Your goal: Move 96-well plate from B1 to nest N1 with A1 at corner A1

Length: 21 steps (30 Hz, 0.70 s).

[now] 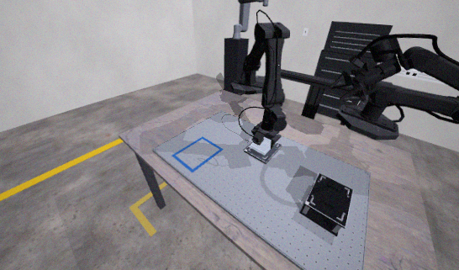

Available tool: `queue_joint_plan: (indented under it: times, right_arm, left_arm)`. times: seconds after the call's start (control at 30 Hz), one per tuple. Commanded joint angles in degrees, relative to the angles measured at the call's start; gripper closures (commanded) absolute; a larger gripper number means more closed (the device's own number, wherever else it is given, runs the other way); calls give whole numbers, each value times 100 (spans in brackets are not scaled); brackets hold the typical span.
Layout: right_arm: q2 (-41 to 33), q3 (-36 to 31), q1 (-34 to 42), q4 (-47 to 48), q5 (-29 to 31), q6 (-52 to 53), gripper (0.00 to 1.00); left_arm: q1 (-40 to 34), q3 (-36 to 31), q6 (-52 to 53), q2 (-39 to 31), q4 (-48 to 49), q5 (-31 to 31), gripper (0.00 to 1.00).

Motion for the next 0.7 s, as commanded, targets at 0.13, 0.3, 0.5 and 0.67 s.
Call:
queue_joint_plan:
  times: [0.13, 0.3, 0.5, 0.67]
  right_arm:
    - [-229, 95, 13, -198, -14, -17, 18]
    - [-242, 157, 8, -278, -22, -46, 18]
    - [-267, 273, -10, -373, -26, -51, 18]
    - [-265, 309, -15, -376, -25, -45, 18]
  left_arm:
    - [-60, 33, -38, -62, -73, -48, 0]
    - [-60, 33, -38, -62, -73, -48, 0]
    - [-60, 33, -38, -62, -73, -48, 0]
    - [-60, 33, -38, -62, -73, -48, 0]
